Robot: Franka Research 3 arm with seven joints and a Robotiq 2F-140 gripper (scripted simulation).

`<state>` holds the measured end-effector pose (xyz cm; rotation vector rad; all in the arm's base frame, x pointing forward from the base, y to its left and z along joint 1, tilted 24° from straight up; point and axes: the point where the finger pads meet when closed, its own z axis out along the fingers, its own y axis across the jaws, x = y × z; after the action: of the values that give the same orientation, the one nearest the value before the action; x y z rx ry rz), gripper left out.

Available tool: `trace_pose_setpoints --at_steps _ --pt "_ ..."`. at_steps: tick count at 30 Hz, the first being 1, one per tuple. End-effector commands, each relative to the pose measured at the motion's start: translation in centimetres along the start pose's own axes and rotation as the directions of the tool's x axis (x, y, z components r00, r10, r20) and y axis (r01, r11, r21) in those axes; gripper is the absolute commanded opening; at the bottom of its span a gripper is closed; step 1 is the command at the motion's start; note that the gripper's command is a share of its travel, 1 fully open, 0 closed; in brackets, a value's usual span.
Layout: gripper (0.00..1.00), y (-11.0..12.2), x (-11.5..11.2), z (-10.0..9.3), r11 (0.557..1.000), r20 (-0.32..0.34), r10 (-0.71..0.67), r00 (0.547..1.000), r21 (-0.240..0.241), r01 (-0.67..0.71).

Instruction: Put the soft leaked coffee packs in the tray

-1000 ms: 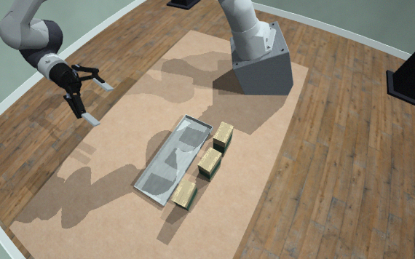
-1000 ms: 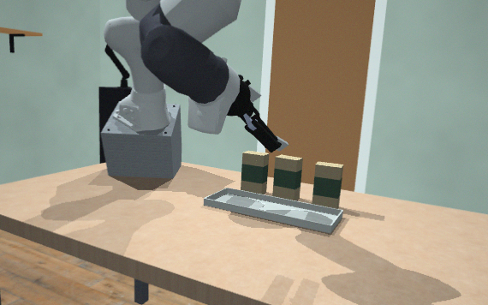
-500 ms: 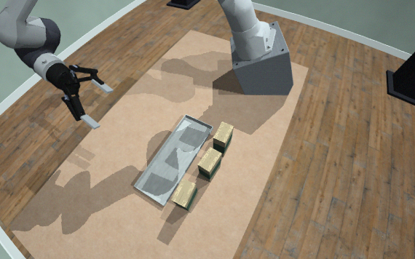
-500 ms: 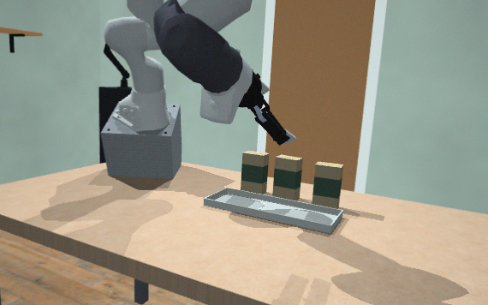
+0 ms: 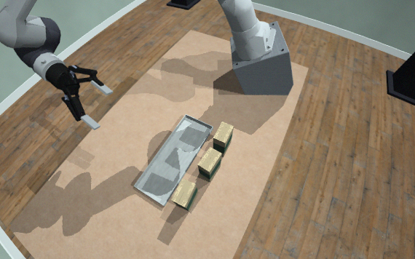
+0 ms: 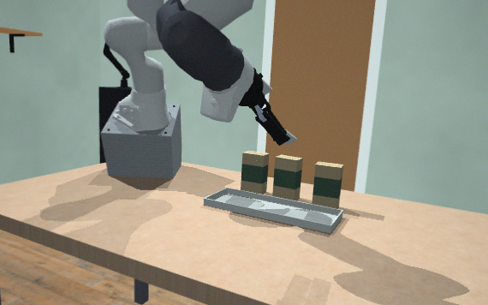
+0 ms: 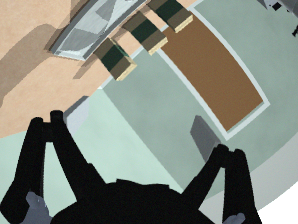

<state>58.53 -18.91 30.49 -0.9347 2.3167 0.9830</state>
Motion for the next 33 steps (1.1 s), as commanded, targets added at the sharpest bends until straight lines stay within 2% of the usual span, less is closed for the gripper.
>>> trace_pose_setpoints --at_steps 1,20,21,33 --pt "1.0 1.1 -2.6 1.7 0.999 -0.017 0.036 0.999 0.018 -0.036" --pt "1.0 1.1 -2.6 1.7 0.999 -0.017 0.036 0.999 0.018 -0.036" --pt "1.0 2.6 -5.0 3.9 0.997 -0.04 0.068 0.997 0.038 -0.066" --pt "1.0 2.6 -5.0 3.9 0.997 -0.04 0.068 0.997 0.038 -0.066"
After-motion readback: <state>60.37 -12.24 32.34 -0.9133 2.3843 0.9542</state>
